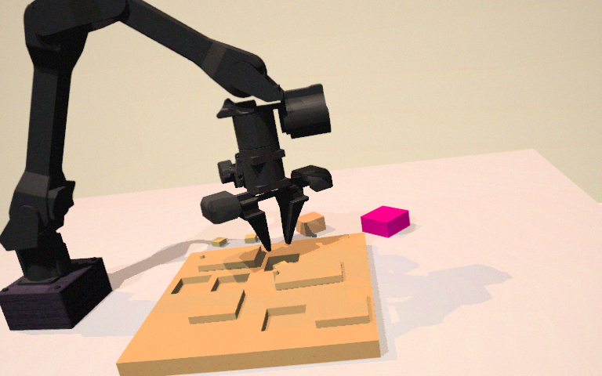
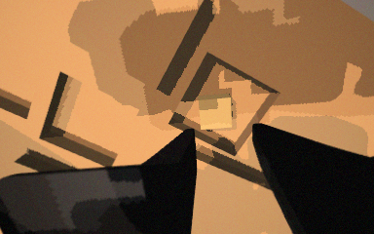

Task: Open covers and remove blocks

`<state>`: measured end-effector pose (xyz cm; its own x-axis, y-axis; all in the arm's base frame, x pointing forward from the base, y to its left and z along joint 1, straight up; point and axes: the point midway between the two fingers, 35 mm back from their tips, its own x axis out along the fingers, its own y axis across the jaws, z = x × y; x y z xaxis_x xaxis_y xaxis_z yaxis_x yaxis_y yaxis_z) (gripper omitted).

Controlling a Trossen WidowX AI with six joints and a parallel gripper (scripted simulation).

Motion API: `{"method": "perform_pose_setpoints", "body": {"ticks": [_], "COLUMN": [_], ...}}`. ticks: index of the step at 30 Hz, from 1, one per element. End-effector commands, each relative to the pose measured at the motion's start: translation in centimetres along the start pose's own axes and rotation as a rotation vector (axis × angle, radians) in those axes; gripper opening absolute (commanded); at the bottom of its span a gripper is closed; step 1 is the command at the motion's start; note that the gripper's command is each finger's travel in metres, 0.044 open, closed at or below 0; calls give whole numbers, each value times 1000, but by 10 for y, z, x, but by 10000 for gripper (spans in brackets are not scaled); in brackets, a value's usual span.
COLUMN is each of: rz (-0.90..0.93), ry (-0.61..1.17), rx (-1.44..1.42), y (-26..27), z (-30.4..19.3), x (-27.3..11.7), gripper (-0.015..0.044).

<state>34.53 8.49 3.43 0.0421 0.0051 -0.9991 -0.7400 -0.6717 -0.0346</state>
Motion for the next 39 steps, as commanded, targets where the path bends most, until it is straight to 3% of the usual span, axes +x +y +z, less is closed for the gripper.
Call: {"method": "perform_pose_setpoints", "body": {"ticks": [1,39], "rz": [2,2], "ry": [-6,-6], "rx": [-2,-2], "y": [0,0], "z": [1,1], "x": [2,19], "gripper": [144,144]}}
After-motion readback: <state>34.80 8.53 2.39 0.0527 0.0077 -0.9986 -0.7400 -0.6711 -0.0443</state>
